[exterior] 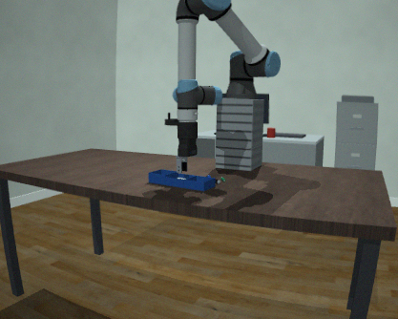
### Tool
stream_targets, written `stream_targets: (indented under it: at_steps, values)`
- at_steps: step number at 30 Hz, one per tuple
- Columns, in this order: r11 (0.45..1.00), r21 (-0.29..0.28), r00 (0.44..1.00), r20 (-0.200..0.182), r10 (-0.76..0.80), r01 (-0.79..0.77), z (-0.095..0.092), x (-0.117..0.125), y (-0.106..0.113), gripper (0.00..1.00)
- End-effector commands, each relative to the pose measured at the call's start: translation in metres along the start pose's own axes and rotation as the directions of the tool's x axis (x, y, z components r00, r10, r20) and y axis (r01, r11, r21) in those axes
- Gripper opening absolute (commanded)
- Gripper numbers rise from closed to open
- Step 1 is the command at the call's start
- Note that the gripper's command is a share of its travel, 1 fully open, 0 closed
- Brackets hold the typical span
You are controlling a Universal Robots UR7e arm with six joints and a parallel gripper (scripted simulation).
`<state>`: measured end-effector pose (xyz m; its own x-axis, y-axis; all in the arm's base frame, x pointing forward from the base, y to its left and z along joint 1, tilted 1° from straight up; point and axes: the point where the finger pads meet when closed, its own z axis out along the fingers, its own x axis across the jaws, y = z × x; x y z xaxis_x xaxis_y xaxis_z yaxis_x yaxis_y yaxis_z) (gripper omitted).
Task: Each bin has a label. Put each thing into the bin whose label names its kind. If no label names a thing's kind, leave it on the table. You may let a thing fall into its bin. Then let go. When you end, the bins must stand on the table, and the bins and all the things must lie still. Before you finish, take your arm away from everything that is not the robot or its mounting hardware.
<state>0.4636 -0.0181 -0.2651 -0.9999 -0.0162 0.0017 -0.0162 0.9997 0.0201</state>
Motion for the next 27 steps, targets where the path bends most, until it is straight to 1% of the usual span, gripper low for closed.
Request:
stream_targets:
  at_steps: [1,3,11,12,16,18,27]
  values:
    - [1.000,0.000,1.000,0.001,0.000,0.000,-0.004,-0.001,0.000,0.65]
    - [1.000,0.000,1.000,0.001,0.000,0.000,-0.013,-0.001,0.000,0.65]
    - [1.000,0.000,1.000,0.001,0.000,0.000,-0.013,0.000,0.000,0.65]
    - [1.000,0.000,1.000,0.001,0.000,0.000,-0.017,0.000,0.000,1.00]
    - [1.000,0.000,1.000,0.001,0.000,0.000,-0.033,0.000,0.000,1.00]
    - [1.000,0.000,1.000,0.001,0.000,0.000,-0.033,0.000,0.000,1.00]
    - [1.000,0.000,1.000,0.001,0.000,0.000,-0.069,0.000,0.000,1.00]
